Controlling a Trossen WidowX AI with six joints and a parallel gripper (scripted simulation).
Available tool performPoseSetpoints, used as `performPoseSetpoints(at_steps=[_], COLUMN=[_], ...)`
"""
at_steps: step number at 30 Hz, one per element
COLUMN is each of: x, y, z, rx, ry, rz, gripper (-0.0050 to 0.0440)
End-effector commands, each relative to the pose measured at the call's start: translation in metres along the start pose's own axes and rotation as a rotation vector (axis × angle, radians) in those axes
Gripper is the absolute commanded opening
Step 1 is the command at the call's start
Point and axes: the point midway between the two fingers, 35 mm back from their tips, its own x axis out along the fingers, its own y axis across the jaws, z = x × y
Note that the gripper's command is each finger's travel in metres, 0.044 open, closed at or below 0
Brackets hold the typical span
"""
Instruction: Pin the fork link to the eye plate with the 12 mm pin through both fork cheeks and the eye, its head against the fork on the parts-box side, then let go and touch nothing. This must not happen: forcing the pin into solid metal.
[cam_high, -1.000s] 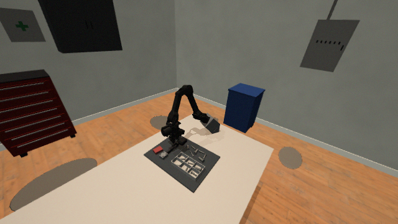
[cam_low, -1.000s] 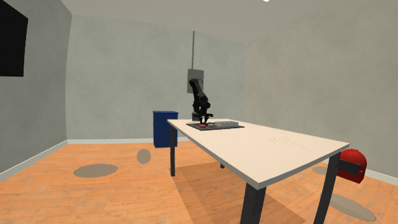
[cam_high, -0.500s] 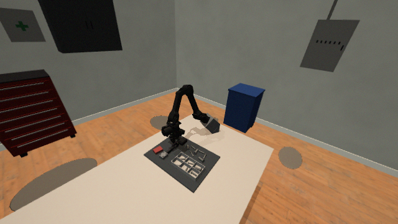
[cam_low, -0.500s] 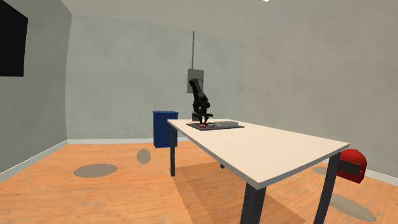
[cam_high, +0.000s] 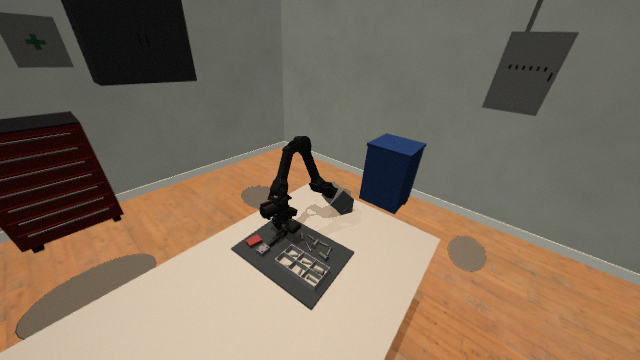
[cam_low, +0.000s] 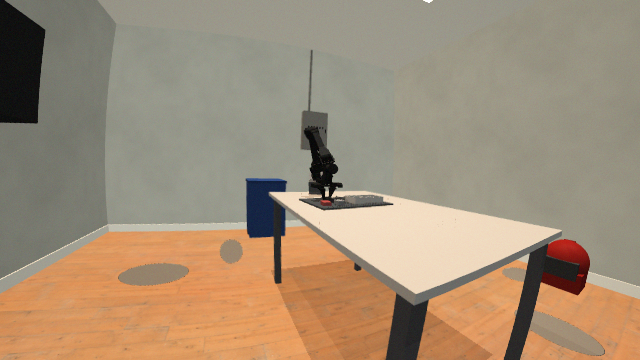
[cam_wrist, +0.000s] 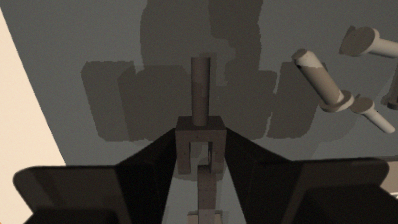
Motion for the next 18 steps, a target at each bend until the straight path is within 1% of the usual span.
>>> performPoseSetpoints(at_steps=[1,18], x=[-0.001,-0.002], y=[0.0,-0.0013], z=[-0.0007,0.0007], rx=[0.003,0.003], ry=[0.004,0.004], rz=[-0.001,-0.001], gripper=[0.0128,0.0128])
